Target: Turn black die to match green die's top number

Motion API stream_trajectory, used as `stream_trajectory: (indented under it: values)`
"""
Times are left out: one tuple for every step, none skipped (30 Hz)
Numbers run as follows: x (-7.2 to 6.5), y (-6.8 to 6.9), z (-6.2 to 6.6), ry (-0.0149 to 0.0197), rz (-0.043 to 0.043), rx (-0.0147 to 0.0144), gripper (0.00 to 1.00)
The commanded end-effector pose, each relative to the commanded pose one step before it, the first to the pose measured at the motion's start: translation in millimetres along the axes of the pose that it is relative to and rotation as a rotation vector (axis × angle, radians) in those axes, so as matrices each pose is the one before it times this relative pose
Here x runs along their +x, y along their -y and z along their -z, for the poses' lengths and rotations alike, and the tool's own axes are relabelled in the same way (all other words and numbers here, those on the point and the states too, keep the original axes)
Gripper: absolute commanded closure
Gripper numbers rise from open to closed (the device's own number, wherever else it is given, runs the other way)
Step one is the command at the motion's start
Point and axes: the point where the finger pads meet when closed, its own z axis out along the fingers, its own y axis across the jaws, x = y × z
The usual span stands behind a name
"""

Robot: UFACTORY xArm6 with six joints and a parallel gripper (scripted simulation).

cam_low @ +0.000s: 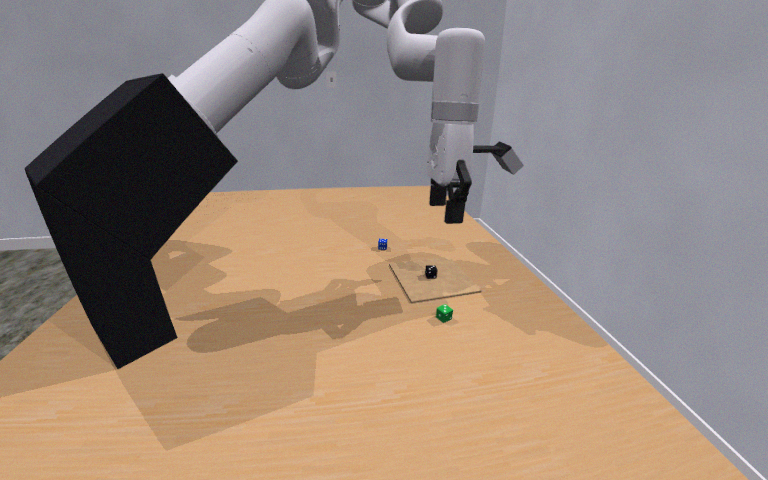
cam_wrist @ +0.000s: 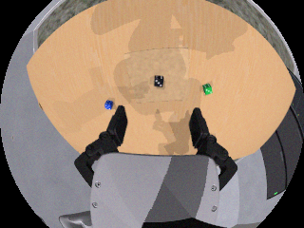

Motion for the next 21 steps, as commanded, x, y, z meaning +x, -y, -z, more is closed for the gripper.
stream_trajectory:
  values:
    - [0.86, -0.22, 2.33, -0.00167, 0.00092, -0.00066, 0.0]
    - [0.0, 0.0, 1.2, -0.00011, 0.00007, 0.00023, 0.0]
    - [-0.01, 0.0, 1.54, -0.00012, 0.00008, 0.00028, 0.0]
    - [0.0, 0.0, 0.0, 0.0, 0.0, 0.0, 0.0]
    - [0.0, 0.0, 0.0, 0.0, 0.0, 0.0, 0.0]
    - [0.01, 0.0, 1.83, -0.00004, 0.00002, 0.00007, 0.0]
    - [0.0, 0.0, 2.14, 0.0, 0.0, 0.0, 0.0]
    - [0.0, 0.0, 2.43, 0.0, 0.0, 0.0, 0.0]
    - [0.0, 0.0, 2.69, 0.00001, 0.0, -0.00001, 0.0]
    - [0.01, 0.0, 2.92, -0.00001, 0.0, 0.00001, 0.0]
    - [-0.01, 0.0, 3.09, 0.00003, -0.00001, -0.00002, 0.0]
    - [0.01, 0.0, 3.23, -0.00002, 0.00001, 0.00002, 0.0]
    - [0.0, 0.0, 3.3, 0.0, 0.0, 0.0, 0.0]
    - [-0.01, 0.0, 3.32, 0.00002, -0.00001, -0.00002, 0.0]
    - [0.01, 0.0, 3.29, -0.00002, 0.00001, 0.00002, 0.0]
    - [0.0, 0.0, 3.19, -0.00001, 0.0, 0.00001, 0.0]
    - [-0.02, 0.0, 3.03, 0.00003, -0.00001, -0.00003, 0.0]
    - [0.02, 0.0, 2.84, -0.00003, 0.00001, 0.00003, 0.0]
    - [-0.01, 0.0, 2.58, 0.00002, -0.00001, -0.00002, 0.0]
    - [0.01, 0.0, 2.3, -0.00002, 0.00001, 0.00002, 0.0]
    - [0.0, 0.0, 0.0, 0.0, 0.0, 0.0, 0.0]
